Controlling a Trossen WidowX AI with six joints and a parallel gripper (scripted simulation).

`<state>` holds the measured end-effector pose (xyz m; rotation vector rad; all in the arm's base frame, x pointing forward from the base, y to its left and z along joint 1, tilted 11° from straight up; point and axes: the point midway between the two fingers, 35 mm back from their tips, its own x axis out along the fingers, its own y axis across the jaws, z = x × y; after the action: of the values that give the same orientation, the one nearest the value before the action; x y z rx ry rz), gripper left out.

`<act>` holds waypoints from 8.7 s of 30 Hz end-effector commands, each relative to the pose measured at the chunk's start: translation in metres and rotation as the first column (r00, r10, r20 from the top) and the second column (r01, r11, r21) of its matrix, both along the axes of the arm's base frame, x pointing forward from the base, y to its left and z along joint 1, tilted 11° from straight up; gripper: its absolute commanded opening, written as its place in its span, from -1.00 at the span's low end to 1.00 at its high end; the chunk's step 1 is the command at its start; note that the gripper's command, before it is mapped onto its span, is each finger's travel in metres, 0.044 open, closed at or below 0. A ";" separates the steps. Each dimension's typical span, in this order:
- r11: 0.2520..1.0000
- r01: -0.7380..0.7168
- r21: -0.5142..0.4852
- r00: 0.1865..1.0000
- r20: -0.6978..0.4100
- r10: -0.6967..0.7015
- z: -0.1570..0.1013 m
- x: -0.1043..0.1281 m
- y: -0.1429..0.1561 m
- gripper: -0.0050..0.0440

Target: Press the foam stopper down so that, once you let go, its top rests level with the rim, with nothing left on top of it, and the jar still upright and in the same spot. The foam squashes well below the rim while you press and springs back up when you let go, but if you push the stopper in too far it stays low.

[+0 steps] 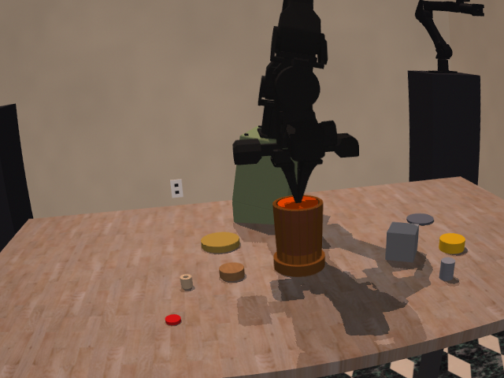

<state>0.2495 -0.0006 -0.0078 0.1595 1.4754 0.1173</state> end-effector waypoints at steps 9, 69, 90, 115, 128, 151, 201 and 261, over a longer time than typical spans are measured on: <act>1.000 0.002 0.000 1.000 0.003 -0.002 0.000 0.000 0.001 -0.80; 1.000 0.002 0.000 1.000 0.003 -0.002 -0.003 0.000 0.001 -0.80; 1.000 0.002 0.000 1.000 0.002 -0.002 -0.004 -0.002 0.001 -0.80; 1.000 0.002 0.000 1.000 0.002 -0.002 -0.007 -0.003 0.002 -0.80; 1.000 0.002 0.000 1.000 0.002 -0.002 -0.009 -0.004 0.003 -0.80; 1.000 0.002 0.000 1.000 0.002 -0.002 -0.012 -0.006 0.003 -0.80; 1.000 0.002 0.000 1.000 0.001 -0.002 -0.014 -0.007 0.004 -0.80; 1.000 0.003 -0.001 1.000 0.012 -0.003 -0.012 0.000 0.003 -0.80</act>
<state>0.2498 0.0014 -0.0180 0.1577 1.4473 0.1128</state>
